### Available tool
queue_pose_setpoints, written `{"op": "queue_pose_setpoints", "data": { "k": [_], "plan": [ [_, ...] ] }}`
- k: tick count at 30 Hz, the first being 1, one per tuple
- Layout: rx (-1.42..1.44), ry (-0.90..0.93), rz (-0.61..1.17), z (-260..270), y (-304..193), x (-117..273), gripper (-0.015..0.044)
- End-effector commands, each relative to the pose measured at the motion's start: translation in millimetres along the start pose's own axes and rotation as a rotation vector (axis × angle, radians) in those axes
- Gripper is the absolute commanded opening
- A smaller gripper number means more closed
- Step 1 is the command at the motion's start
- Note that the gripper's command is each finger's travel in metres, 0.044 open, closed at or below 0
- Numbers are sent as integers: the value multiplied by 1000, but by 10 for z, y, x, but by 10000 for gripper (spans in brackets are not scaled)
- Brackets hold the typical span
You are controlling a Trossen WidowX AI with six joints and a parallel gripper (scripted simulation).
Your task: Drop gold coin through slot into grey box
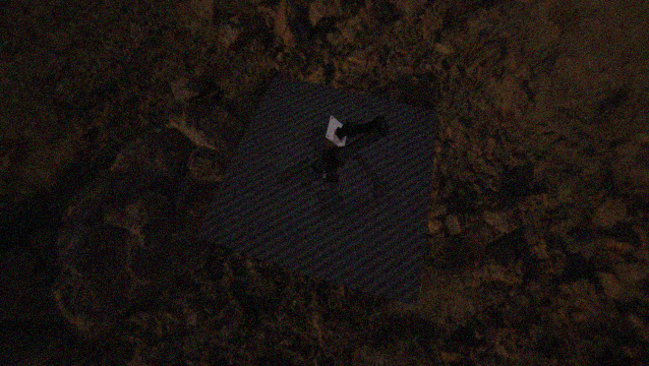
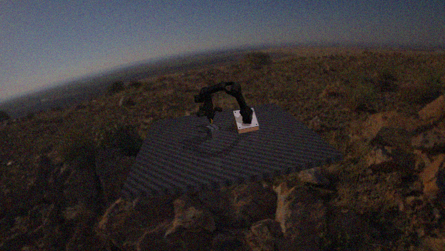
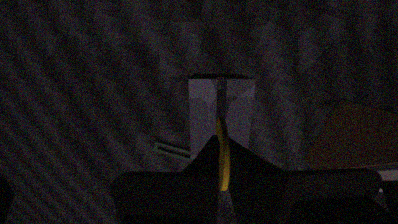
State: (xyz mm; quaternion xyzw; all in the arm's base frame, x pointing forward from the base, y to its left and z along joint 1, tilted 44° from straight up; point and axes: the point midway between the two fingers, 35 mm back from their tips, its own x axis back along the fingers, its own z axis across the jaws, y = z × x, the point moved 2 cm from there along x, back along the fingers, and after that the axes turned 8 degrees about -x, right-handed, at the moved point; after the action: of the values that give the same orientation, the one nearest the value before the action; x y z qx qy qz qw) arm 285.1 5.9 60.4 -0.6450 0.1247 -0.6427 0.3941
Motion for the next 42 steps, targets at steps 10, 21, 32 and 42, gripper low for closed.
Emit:
{"op": "queue_pose_setpoints", "data": {
  "k": [10,21,32,42],
  "plan": [
    [-6,2,-1,-36,29,-3,0],
    [-5,2,-1,-63,51,-21,0],
    [-4,7,-1,-45,43,-10,0],
    [-9,7,-1,-56,31,-52,0]
  ]
}}
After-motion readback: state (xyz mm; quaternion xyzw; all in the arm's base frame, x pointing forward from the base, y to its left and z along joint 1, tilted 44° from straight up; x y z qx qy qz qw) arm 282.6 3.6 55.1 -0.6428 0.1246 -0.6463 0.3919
